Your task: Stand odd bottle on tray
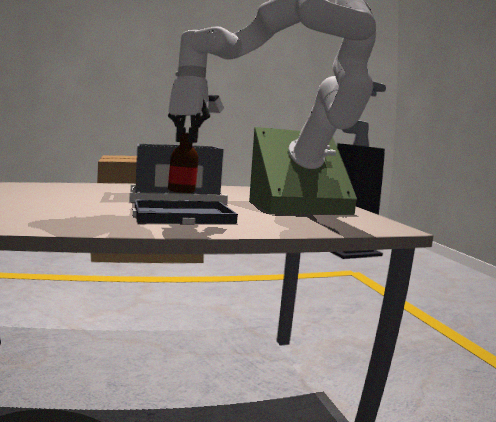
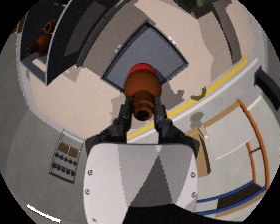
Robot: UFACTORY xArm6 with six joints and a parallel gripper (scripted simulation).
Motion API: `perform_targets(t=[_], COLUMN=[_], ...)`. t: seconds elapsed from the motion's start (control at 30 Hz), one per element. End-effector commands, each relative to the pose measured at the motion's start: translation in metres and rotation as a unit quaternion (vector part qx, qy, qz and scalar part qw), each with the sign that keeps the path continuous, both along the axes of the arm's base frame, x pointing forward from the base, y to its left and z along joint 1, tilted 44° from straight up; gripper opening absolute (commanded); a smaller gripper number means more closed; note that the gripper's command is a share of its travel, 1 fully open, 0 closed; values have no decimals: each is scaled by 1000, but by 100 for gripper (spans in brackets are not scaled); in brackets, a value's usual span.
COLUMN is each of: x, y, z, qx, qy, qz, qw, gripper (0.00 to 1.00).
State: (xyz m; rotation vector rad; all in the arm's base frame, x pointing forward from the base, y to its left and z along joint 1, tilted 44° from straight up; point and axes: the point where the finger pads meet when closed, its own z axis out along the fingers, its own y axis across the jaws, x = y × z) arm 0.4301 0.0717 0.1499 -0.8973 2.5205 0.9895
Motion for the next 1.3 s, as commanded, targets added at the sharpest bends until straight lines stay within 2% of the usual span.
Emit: perform_targets(t=[0.0,0.5,1.27], x=[2,3,3], y=[3,22,27], z=[-3,-23,-28], qx=[0,0,0], qy=[-2,-2,-2], qz=[-1,-1,-1], qw=[1000,1000,1000], gripper=[0,0,0])
